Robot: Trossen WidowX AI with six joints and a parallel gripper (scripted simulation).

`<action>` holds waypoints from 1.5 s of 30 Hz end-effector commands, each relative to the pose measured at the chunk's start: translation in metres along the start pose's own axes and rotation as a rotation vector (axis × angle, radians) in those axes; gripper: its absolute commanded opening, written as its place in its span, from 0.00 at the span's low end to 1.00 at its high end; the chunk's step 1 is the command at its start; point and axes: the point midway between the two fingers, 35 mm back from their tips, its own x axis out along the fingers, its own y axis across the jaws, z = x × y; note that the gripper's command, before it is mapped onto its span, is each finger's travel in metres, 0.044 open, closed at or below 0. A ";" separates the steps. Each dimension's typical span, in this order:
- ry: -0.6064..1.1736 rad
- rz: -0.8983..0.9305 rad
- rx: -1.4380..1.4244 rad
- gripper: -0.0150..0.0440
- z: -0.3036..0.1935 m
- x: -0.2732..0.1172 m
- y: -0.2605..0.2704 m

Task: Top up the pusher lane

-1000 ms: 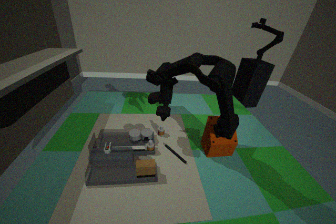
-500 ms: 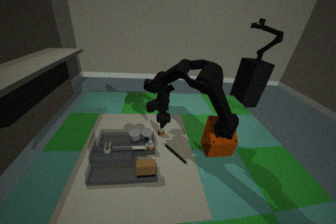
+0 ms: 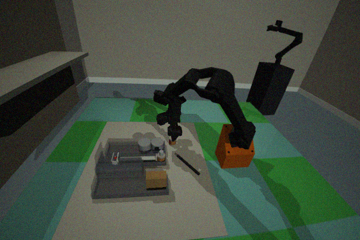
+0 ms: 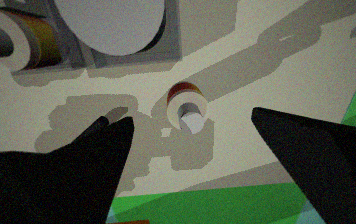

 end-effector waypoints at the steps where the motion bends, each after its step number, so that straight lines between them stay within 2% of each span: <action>1: 0.006 0.009 0.010 1.00 -0.003 0.008 0.001; 19: 0.006 0.011 0.010 1.00 -0.003 0.035 0.002; 29: 0.006 0.011 0.010 0.56 -0.003 0.035 0.002; 36: 0.006 0.011 0.010 0.48 -0.003 0.035 0.002; 41: 0.005 0.008 0.011 0.25 -0.002 0.016 0.000; 45: 0.005 0.004 0.011 0.25 -0.002 -0.017 -0.002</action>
